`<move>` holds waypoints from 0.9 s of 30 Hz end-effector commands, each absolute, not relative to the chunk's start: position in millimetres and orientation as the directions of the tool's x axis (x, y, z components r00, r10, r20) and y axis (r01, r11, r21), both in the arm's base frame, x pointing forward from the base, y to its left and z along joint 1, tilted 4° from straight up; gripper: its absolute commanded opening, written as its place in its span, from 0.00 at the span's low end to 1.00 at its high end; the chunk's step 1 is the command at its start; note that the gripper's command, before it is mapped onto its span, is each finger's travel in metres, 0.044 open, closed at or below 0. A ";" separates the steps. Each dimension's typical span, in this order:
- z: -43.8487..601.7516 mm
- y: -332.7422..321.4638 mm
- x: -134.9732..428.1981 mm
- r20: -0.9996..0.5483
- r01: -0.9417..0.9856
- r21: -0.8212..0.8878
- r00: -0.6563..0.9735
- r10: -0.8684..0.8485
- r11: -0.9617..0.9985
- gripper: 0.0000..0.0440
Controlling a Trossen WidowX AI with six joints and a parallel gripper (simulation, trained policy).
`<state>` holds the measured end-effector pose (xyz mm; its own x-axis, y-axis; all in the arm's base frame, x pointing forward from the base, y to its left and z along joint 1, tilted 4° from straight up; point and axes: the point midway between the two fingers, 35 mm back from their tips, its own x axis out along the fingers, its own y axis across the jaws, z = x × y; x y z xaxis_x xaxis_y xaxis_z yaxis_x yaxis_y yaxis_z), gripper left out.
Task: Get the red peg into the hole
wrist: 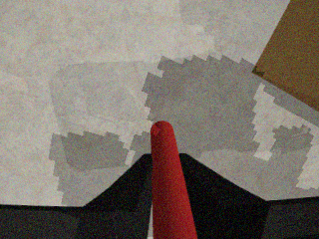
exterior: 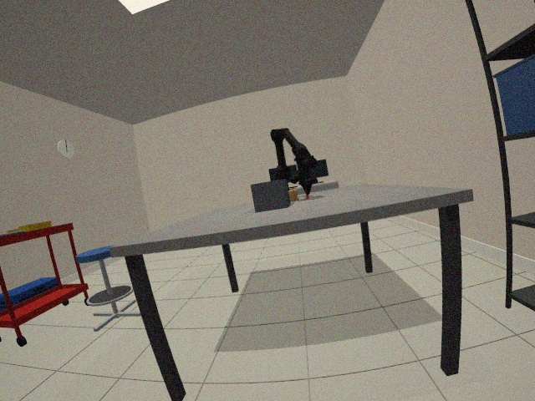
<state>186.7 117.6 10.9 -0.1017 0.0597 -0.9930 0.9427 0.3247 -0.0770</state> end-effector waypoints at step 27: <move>120.3 110.2 227.3 -0.964 0.934 0.221 0.166 0.206 0.282 0.00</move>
<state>223.3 115.3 108.4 0.1383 0.2106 -0.9677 0.9410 0.2769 0.1947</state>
